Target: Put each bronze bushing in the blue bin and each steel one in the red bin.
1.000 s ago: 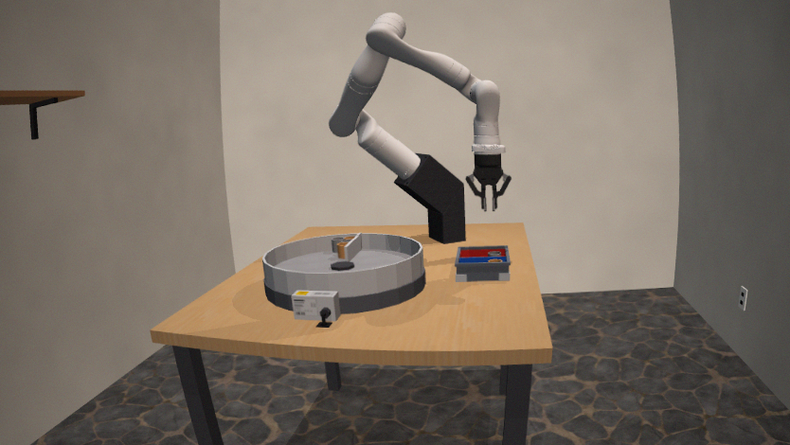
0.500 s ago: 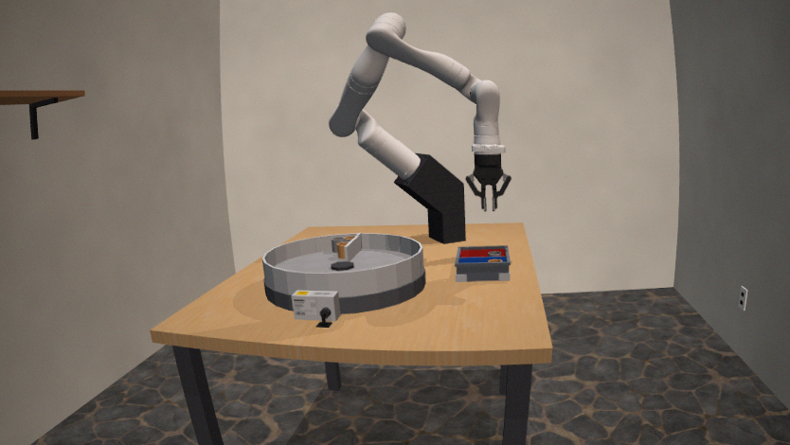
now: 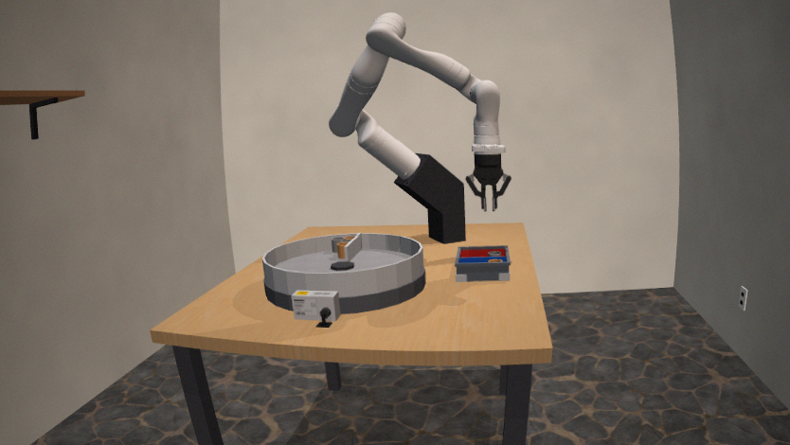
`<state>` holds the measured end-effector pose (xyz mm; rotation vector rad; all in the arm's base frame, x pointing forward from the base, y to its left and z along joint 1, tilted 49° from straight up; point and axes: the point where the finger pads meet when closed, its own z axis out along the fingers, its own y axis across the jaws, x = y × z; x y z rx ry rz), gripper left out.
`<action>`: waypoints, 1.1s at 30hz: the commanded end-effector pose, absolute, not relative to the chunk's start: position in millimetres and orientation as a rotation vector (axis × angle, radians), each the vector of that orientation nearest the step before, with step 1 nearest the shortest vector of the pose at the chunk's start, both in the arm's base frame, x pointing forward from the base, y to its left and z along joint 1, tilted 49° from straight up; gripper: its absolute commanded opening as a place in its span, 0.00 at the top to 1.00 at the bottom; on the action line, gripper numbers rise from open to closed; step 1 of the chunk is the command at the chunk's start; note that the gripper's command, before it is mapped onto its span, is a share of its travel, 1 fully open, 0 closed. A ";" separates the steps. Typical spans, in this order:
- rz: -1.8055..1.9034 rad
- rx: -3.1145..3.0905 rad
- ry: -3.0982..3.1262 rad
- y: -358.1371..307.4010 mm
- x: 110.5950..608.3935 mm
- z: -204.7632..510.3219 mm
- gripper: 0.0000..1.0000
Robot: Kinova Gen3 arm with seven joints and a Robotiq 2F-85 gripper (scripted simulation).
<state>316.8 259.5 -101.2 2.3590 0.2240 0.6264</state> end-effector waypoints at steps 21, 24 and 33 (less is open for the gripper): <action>0.628 2.361 0.225 260.5 316.5 -100.9 0.81; 0.627 2.361 0.225 252.7 318.0 -94.0 0.82; 0.627 2.361 0.225 221.4 323.8 -66.2 0.82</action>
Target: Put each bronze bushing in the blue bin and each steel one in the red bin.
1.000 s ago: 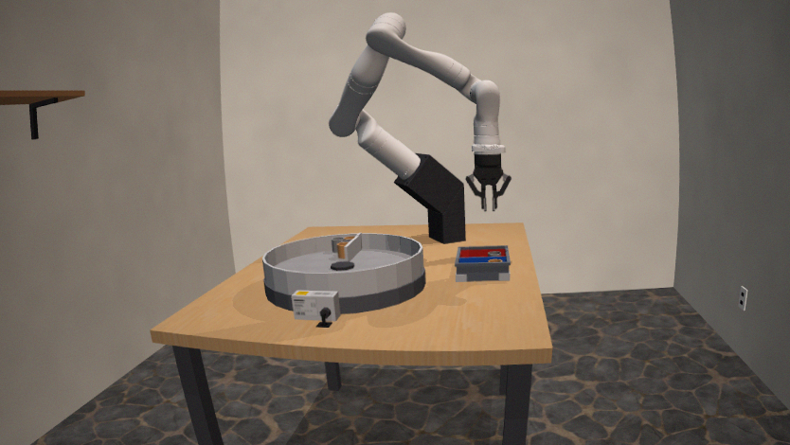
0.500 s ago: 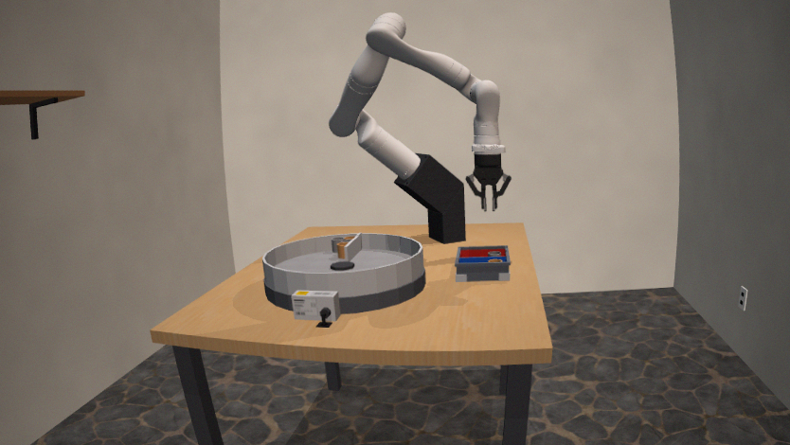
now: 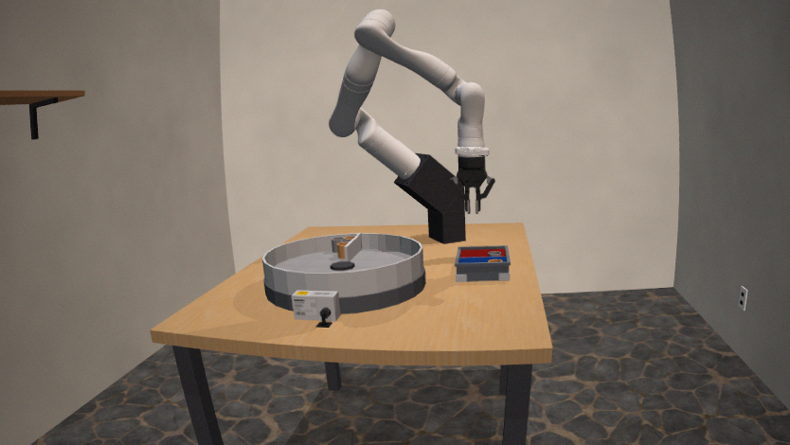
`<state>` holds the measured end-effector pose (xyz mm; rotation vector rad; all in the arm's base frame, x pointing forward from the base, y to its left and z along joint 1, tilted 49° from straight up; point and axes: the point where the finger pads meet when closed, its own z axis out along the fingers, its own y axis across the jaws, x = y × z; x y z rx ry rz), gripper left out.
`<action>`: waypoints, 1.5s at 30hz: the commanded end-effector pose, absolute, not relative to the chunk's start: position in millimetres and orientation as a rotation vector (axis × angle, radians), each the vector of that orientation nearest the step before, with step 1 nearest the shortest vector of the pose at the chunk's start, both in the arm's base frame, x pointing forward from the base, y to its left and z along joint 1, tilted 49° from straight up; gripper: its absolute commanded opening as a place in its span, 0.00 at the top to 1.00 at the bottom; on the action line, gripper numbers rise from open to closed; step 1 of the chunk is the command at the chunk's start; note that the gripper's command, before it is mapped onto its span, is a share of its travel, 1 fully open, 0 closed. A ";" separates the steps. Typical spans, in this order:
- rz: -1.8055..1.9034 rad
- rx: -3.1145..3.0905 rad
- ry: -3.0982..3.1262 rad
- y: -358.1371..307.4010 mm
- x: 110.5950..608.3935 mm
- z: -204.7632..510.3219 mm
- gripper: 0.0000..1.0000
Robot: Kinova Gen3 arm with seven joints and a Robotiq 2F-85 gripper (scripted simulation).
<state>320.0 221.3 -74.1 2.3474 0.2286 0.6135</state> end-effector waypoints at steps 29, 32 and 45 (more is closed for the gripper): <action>0.626 2.362 0.225 96.1 347.1 45.0 0.82; 0.626 2.363 0.225 72.6 351.4 65.8 0.82; 0.625 2.363 0.224 25.6 360.2 107.5 0.82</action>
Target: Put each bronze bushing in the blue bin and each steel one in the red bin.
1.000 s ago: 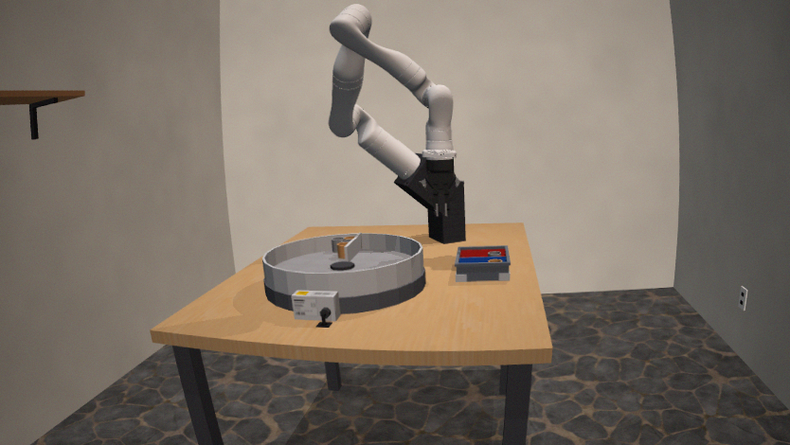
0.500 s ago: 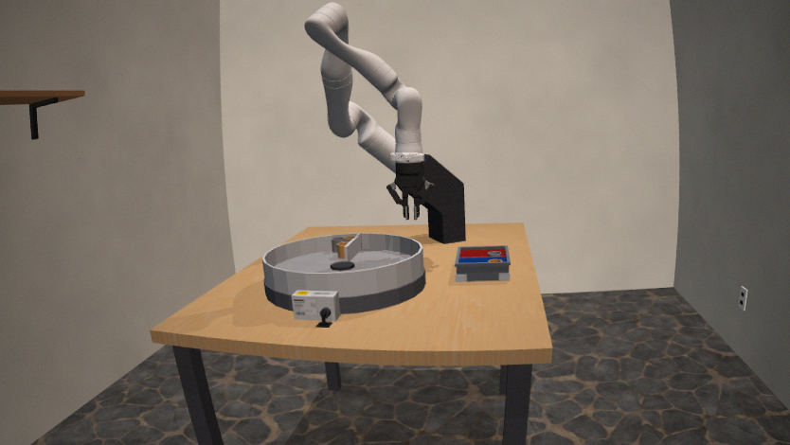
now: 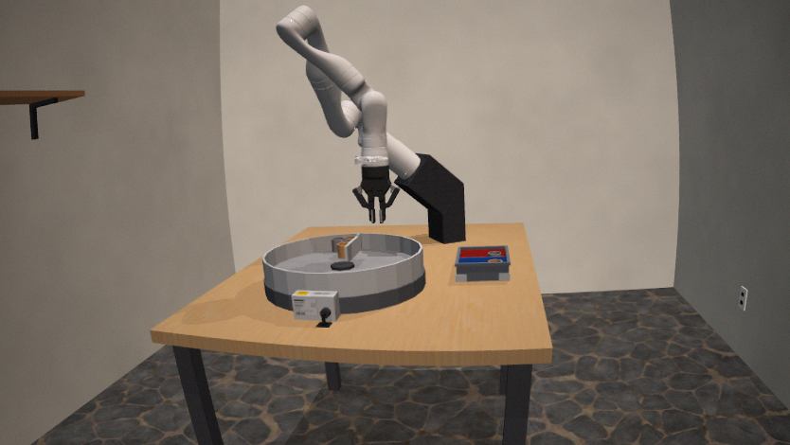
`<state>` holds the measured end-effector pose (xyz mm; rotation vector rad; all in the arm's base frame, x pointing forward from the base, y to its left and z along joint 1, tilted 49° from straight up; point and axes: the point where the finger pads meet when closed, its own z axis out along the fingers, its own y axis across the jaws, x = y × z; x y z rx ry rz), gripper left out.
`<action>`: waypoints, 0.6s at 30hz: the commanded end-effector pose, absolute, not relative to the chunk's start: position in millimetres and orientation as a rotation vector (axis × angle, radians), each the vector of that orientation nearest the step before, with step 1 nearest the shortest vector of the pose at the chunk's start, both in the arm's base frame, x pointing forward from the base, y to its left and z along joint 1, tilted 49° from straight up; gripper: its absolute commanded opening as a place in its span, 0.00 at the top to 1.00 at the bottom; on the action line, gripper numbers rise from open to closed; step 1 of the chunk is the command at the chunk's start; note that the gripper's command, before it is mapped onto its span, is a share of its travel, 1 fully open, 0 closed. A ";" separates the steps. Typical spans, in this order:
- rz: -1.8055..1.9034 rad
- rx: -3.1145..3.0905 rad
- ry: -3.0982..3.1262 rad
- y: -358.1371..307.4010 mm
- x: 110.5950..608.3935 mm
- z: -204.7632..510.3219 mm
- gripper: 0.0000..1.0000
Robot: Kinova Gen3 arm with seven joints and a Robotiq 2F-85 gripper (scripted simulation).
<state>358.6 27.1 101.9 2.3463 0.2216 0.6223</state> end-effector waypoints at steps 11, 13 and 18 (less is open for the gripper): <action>0.625 2.364 0.224 -29.2 370.3 156.1 0.82; 0.625 2.364 0.224 -44.9 373.2 170.0 0.82; 0.625 2.364 0.224 -52.7 374.7 177.0 0.82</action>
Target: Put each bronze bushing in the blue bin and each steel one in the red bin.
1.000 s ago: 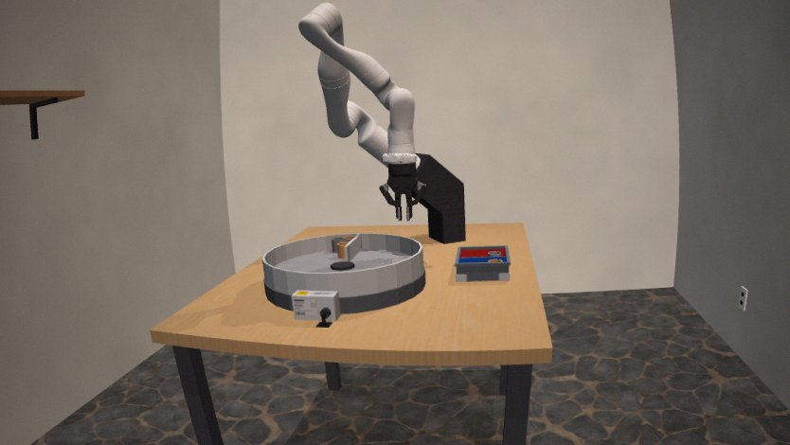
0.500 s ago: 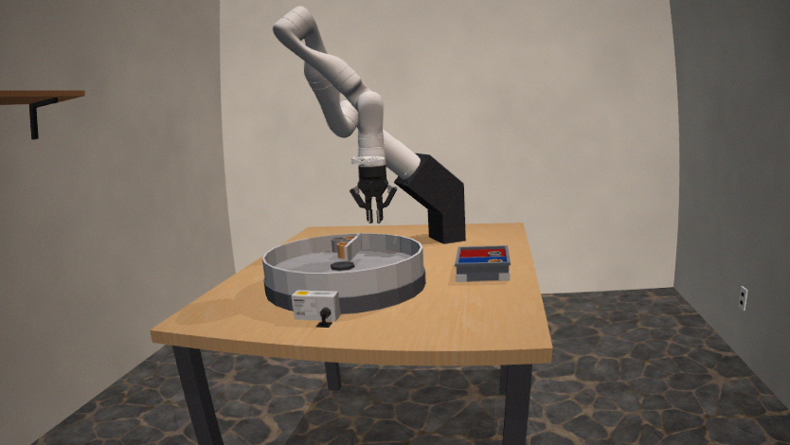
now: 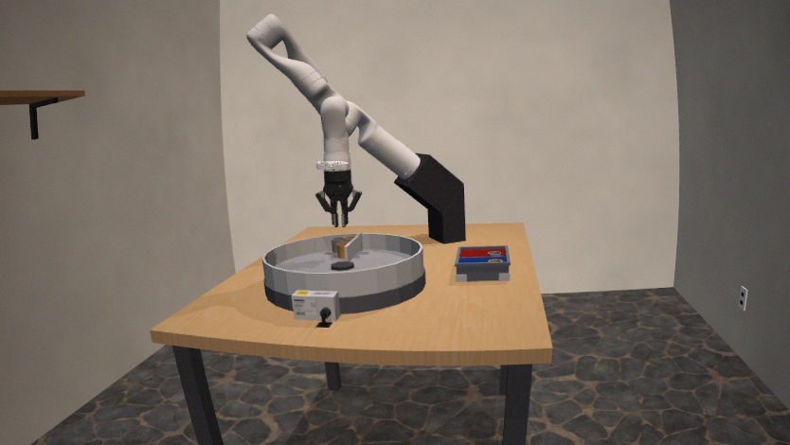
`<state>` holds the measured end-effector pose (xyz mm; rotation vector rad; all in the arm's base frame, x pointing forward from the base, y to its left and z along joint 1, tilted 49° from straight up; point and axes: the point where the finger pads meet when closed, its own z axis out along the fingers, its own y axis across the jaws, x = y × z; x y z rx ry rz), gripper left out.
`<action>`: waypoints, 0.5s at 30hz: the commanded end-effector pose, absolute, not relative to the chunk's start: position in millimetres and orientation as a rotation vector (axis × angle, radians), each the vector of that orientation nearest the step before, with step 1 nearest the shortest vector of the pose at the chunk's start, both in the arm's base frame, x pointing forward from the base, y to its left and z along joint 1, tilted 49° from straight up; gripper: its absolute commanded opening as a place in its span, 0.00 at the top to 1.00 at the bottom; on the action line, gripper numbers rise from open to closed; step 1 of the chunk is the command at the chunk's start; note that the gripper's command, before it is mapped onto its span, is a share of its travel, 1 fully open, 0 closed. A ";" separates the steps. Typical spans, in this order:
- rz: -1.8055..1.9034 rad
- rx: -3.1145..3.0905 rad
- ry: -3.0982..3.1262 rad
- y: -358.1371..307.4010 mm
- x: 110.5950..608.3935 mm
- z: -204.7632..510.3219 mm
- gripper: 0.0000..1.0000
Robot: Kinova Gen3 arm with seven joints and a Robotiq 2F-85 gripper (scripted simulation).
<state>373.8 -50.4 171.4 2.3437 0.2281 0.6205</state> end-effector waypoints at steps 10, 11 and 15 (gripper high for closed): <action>0.626 2.355 0.235 -55.6 378.1 173.1 0.82; 0.626 2.356 0.234 -57.3 379.5 171.2 0.82; 0.626 2.357 0.232 -60.8 382.3 167.4 0.82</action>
